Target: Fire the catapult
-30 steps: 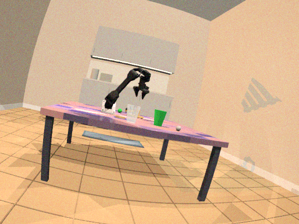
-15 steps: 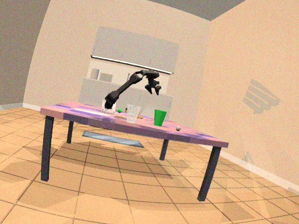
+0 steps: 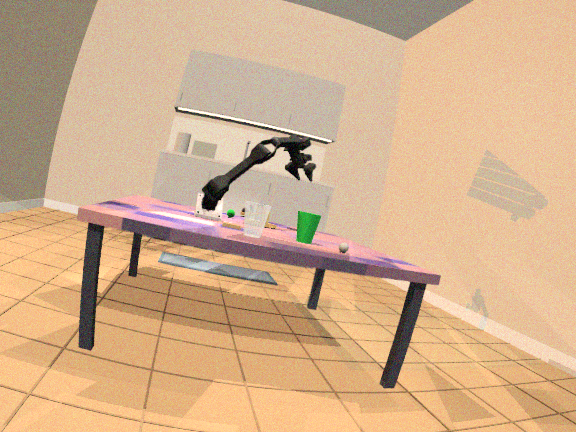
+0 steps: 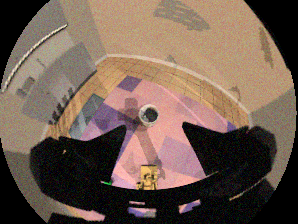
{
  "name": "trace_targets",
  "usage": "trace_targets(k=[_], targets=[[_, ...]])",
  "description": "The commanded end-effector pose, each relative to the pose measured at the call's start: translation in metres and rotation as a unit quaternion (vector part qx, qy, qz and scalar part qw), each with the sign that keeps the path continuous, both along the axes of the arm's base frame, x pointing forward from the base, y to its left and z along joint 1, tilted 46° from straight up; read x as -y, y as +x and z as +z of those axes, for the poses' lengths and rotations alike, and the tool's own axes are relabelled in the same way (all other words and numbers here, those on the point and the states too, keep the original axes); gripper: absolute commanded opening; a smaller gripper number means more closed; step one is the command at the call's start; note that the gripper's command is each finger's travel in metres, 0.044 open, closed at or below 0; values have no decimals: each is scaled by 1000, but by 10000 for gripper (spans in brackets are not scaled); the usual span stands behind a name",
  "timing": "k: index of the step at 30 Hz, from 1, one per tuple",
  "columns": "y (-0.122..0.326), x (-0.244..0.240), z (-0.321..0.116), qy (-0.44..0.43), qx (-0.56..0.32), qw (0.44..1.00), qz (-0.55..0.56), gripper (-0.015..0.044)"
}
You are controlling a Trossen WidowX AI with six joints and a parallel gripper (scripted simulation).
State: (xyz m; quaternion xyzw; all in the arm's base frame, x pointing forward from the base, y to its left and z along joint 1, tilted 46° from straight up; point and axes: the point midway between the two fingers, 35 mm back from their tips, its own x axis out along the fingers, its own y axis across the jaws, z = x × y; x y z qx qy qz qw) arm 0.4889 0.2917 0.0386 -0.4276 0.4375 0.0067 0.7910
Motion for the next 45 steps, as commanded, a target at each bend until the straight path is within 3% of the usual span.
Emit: trace_targets(k=[1, 9, 26, 38, 45], targets=[[2, 0, 2, 0, 4, 1000, 1, 440], [10, 1, -6, 2, 8, 1000, 5, 440], [10, 1, -6, 2, 8, 1000, 5, 0], [9, 1, -7, 0, 6, 1000, 6, 0], [-24, -3, -32, -68, -54, 995, 51, 0]])
